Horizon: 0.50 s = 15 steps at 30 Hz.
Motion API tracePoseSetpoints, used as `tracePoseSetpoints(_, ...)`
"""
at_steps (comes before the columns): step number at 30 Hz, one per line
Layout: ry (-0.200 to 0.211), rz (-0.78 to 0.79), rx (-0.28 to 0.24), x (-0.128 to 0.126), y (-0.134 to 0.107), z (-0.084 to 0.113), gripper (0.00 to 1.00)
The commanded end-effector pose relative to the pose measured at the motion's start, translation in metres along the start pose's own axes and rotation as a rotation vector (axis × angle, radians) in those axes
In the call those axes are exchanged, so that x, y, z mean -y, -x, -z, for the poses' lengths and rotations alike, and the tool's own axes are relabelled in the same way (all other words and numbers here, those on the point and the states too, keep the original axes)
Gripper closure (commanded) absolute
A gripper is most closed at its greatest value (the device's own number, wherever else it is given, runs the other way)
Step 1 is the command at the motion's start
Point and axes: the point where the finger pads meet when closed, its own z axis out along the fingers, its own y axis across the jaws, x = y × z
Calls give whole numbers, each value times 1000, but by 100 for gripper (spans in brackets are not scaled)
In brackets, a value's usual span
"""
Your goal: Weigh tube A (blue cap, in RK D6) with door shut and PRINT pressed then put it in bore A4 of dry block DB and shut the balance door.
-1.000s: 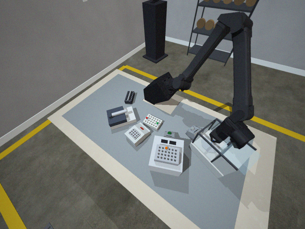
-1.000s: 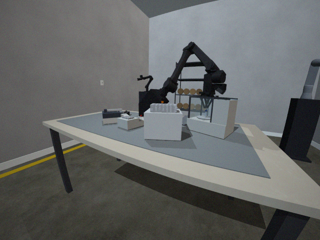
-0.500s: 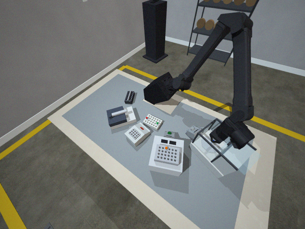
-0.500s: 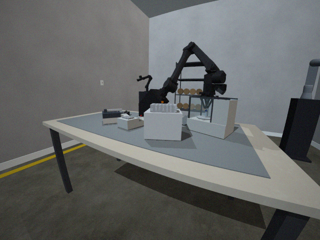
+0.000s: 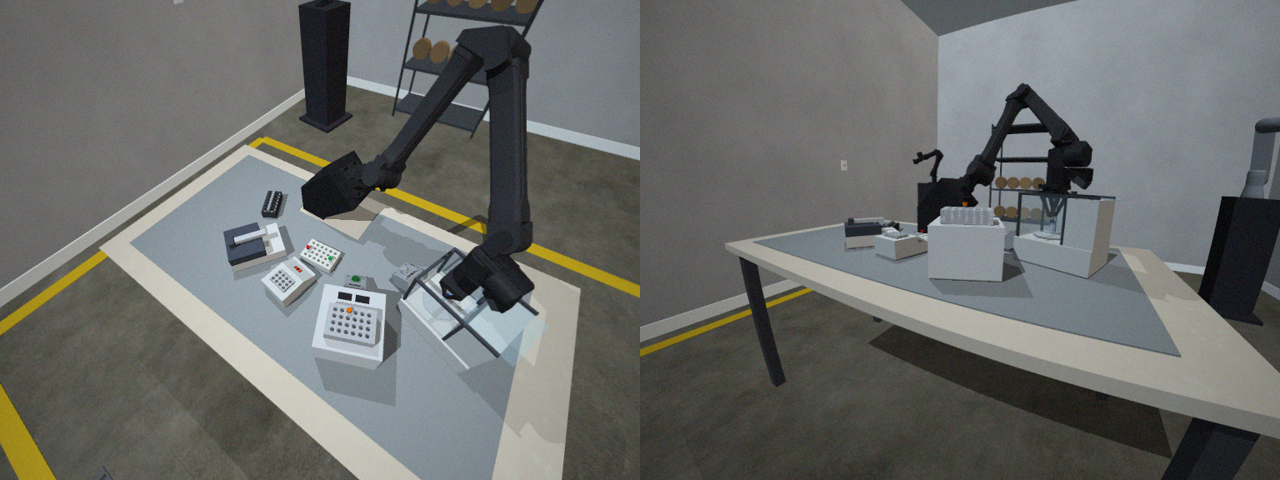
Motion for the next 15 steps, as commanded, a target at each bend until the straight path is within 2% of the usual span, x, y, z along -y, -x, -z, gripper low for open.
tracePoseSetpoints(1, -8, 8, 31, -1, 13, 7, 64)
tracePoseSetpoints(10, -8, 8, 31, -1, 13, 7, 64)
tracePoseSetpoints(15, 4, -7, 4, -2, 2, -9, 64)
